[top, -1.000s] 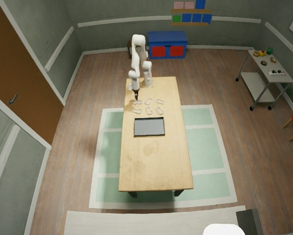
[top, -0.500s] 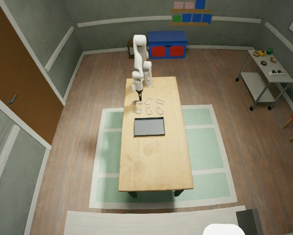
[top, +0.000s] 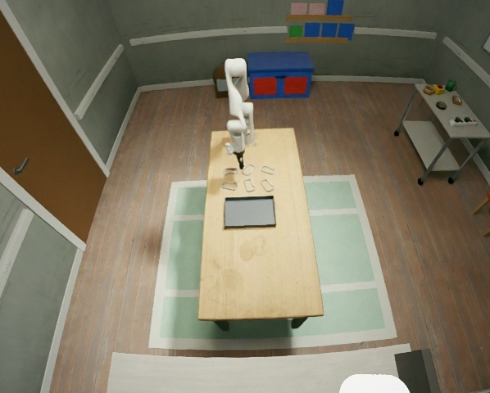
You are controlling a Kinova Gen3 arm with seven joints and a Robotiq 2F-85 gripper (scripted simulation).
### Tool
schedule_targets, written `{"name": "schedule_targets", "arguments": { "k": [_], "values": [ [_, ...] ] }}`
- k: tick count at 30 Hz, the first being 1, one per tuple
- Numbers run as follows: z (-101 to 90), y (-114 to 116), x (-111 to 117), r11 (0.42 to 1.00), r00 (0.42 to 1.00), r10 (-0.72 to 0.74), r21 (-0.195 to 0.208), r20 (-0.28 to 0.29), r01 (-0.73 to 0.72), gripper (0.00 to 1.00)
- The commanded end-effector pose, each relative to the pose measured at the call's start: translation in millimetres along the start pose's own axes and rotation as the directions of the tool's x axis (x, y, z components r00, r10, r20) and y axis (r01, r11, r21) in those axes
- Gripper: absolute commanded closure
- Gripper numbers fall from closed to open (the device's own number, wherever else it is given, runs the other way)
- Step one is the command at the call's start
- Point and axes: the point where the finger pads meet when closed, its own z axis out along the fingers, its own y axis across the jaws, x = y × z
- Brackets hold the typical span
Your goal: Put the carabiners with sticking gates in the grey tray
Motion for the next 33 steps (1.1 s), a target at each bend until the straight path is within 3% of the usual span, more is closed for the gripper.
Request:
{"name": "schedule_targets", "arguments": {
  "k": [1, 7, 8, 24, 25, 33],
  "values": [
    [-0.3, -3.0, -5.2, 1.000, 1.000, -0.018, 0.001, -0.001, 0.018, 0.00],
    [-0.3, -3.0, -5.2, 1.000, 1.000, -0.018, 0.001, -0.001, 0.018, 0.00],
    [-45.1, -24.3, -9.4, 1.000, 1.000, -0.015, 0.001, -0.001, 0.015, 0.00],
    [-45.1, -24.3, -9.4, 1.000, 1.000, -0.015, 0.001, -0.001, 0.015, 0.00],
    [-88.8, -45.4, -14.5, 1.000, 1.000, -0.014, -0.001, 0.000, 0.014, 0.00],
    [-88.8, -45.4, -14.5, 1.000, 1.000, -0.014, -0.001, 0.000, 0.014, 0.00]
  ]
}}
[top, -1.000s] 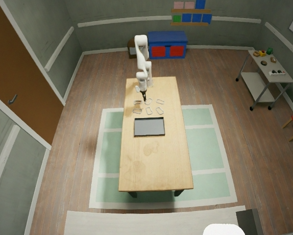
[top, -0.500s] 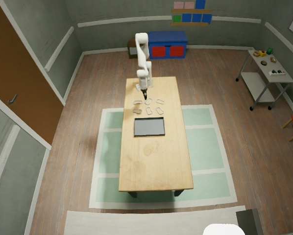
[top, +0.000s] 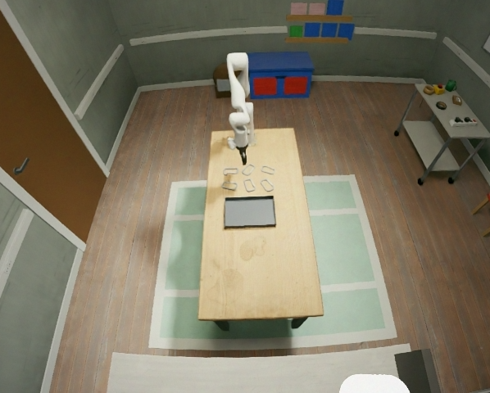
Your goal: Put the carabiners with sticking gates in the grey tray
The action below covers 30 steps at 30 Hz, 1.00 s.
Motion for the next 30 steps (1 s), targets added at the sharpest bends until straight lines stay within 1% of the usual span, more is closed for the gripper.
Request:
{"name": "schedule_targets", "arguments": {
  "k": [1, 8, 9, 25, 26, 30],
  "values": [
    [-12.2, -10.9, 0.1, 1.000, 1.000, -0.005, 0.019, -0.006, 0.005, 0.00],
    [-12.2, -10.9, 0.1, 1.000, 1.000, -0.005, 0.019, -0.006, 0.005, 0.00],
    [-56.8, -31.2, -5.0, 1.000, 1.000, -0.004, 0.018, -0.006, 0.004, 0.00],
    [-56.8, -31.2, -5.0, 1.000, 1.000, -0.004, 0.018, -0.006, 0.004, 0.00],
    [-101.2, -52.2, -10.1, 1.000, 1.000, -0.004, 0.017, -0.006, 0.004, 0.00],
    [-101.2, -52.2, -10.1, 1.000, 1.000, -0.004, 0.017, -0.006, 0.004, 0.00]
  ]
}}
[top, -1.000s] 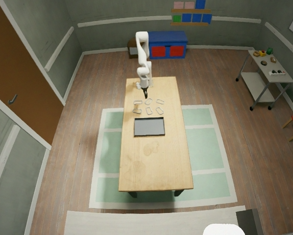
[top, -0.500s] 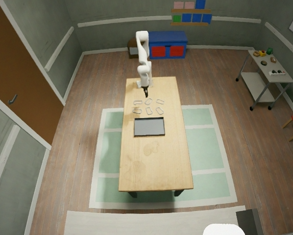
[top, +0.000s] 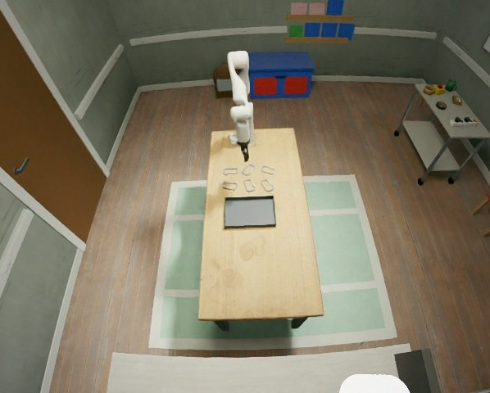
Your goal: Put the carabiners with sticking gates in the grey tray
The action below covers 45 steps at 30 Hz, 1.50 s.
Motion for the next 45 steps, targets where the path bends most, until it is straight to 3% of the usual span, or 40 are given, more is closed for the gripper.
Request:
{"name": "schedule_targets", "arguments": {
  "k": [1, 12, 13, 18, 29, 30, 45],
  "values": [
    [-37.1, -21.1, -3.6, 1.000, 1.000, -0.002, 0.012, -0.003, 0.002, 0.00],
    [-37.1, -21.1, -3.6, 1.000, 1.000, -0.002, 0.012, -0.003, 0.002, 0.00],
    [-37.4, -20.4, -3.4, 0.961, 0.961, -0.278, 0.013, -0.007, 0.278, 0.00],
    [-37.4, -20.4, -3.4, 0.939, 0.939, -0.343, 0.013, -0.008, 0.344, 0.00],
    [-37.4, -20.4, -3.4, 0.939, 0.939, -0.343, 0.013, -0.008, 0.344, 0.00],
    [-37.3, -20.8, -5.3, 0.807, 0.807, -0.591, 0.012, -0.011, 0.591, 0.00],
    [-37.3, -20.8, -5.3, 0.794, 0.794, -0.607, 0.012, -0.011, 0.608, 0.00]
  ]
}}
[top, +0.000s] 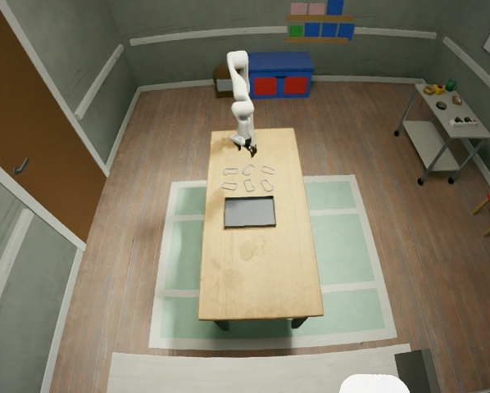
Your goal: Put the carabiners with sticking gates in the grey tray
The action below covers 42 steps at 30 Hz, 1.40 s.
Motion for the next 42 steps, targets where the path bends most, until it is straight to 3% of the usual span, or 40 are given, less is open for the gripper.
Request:
{"name": "schedule_targets", "arguments": {
  "k": [1, 2, 18, 19, 35, 36, 42],
  "values": [
    [-0.6, 0.3, 0.6, 1.000, 1.000, 0.002, 0.001, -0.001, -0.002, 0.00],
    [49.2, 19.0, -27.3, 1.000, 1.000, 0.000, 0.001, -0.001, 0.000, 0.00],
    [49.2, 19.0, -27.3, 1.000, 1.000, 0.000, 0.001, -0.001, 0.000, 0.00],
    [98.4, 37.9, -53.7, 1.000, 1.000, 0.000, 0.002, -0.001, 0.000, 0.00],
    [98.4, 37.9, -53.7, 1.000, 1.000, 0.000, 0.002, -0.001, 0.000, 0.00],
    [146.7, 56.9, -80.3, 1.000, 1.000, 0.001, 0.004, -0.003, -0.001, 0.00],
    [146.7, 56.9, -80.3, 1.000, 1.000, 0.001, 0.004, -0.003, -0.001, 0.00]
  ]
}}
